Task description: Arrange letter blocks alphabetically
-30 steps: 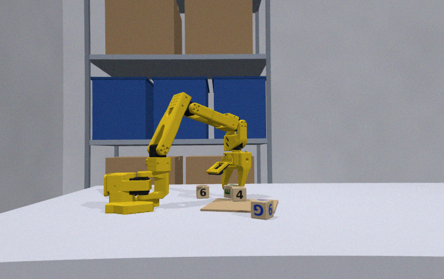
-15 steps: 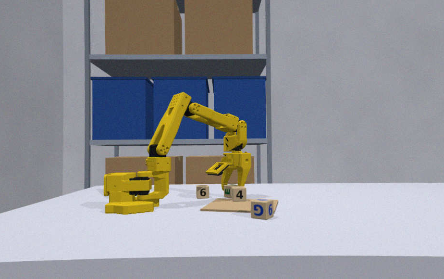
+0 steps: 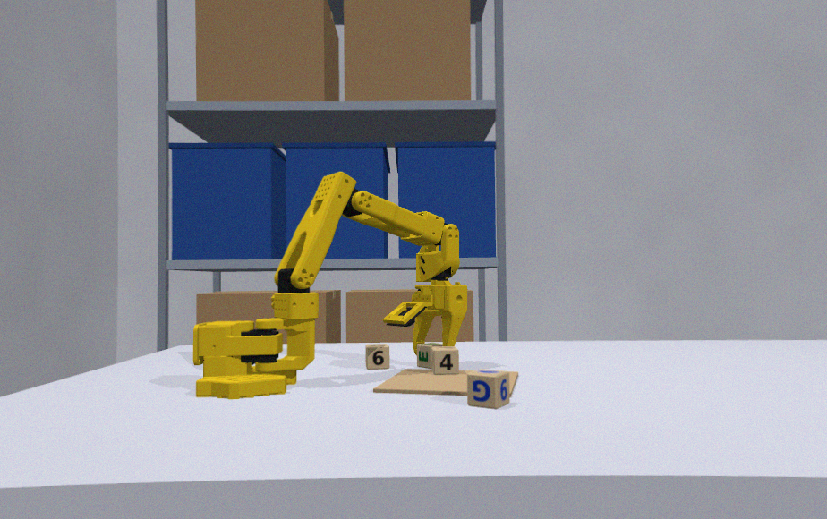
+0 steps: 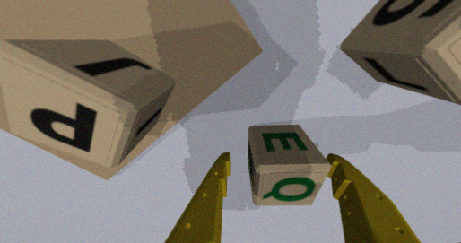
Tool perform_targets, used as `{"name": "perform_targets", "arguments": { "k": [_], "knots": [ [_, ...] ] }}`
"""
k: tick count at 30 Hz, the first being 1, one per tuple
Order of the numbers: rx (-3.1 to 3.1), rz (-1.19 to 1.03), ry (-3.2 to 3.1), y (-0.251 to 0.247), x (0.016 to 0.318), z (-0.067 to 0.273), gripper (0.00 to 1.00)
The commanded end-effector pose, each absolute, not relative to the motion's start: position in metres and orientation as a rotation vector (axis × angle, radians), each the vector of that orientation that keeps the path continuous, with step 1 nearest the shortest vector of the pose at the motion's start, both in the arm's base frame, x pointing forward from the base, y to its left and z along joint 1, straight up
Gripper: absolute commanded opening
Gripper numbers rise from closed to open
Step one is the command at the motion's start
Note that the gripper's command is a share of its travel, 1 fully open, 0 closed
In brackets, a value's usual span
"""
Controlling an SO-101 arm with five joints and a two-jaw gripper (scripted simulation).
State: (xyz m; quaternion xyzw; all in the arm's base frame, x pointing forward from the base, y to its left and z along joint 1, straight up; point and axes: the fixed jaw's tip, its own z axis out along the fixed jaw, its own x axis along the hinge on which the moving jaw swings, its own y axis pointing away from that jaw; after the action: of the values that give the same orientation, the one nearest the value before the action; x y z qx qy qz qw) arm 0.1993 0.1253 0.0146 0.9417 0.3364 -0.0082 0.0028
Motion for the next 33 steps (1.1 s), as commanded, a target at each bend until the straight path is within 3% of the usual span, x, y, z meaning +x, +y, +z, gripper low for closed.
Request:
{"name": "perform_targets", "arguments": {
  "k": [1,18,33],
  "knots": [
    [2.979,0.205,1.082,0.1385,0.2130,0.0421,0.31],
    [2.982,0.204,1.083,0.1439,0.2087,0.0420,0.20],
    [2.984,0.203,1.083,0.1458,0.2071,0.0420,0.16]
  ]
}}
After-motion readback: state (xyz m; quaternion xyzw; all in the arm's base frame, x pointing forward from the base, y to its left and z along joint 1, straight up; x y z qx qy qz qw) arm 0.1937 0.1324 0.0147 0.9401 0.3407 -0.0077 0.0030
